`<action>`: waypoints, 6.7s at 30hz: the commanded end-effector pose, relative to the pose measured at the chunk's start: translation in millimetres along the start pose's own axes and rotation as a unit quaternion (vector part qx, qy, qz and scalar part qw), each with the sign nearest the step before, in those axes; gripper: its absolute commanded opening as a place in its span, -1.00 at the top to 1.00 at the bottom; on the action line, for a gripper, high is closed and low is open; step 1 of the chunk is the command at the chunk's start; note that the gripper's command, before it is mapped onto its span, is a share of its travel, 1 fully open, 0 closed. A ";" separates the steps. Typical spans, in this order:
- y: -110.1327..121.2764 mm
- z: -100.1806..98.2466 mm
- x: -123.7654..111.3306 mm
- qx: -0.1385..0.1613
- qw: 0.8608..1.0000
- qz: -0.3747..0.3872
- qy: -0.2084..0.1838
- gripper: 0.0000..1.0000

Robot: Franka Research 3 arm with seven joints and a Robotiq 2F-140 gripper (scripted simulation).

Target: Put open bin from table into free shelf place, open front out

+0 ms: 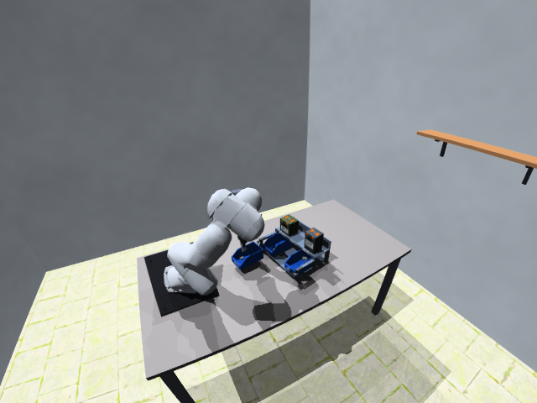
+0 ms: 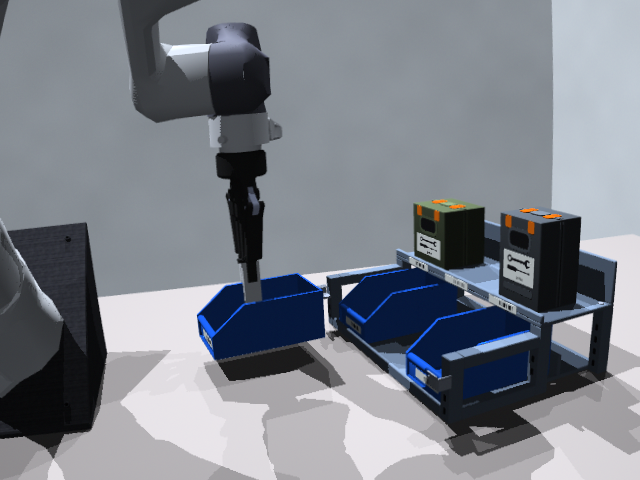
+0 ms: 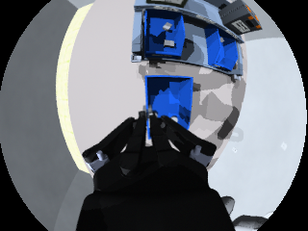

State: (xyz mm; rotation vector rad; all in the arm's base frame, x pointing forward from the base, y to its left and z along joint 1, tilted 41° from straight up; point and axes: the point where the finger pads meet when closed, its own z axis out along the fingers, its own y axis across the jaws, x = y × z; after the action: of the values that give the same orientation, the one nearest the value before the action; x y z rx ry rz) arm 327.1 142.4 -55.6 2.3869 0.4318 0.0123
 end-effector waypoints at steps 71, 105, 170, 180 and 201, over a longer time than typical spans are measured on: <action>61.8 -0.4 5.4 0.001 1.000 0.007 0.001 1.00; 110.8 1.4 8.2 0.001 1.000 0.014 0.001 1.00; 112.2 2.5 48.1 0.001 1.000 0.014 0.001 1.00; 112.2 2.5 48.1 0.001 1.000 0.014 0.001 1.00; 112.2 2.5 48.1 0.001 1.000 0.014 0.001 1.00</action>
State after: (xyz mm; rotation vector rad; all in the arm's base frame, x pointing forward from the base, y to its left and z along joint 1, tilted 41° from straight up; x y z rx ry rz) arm 405.4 77.6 9.3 2.3979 0.3904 0.0284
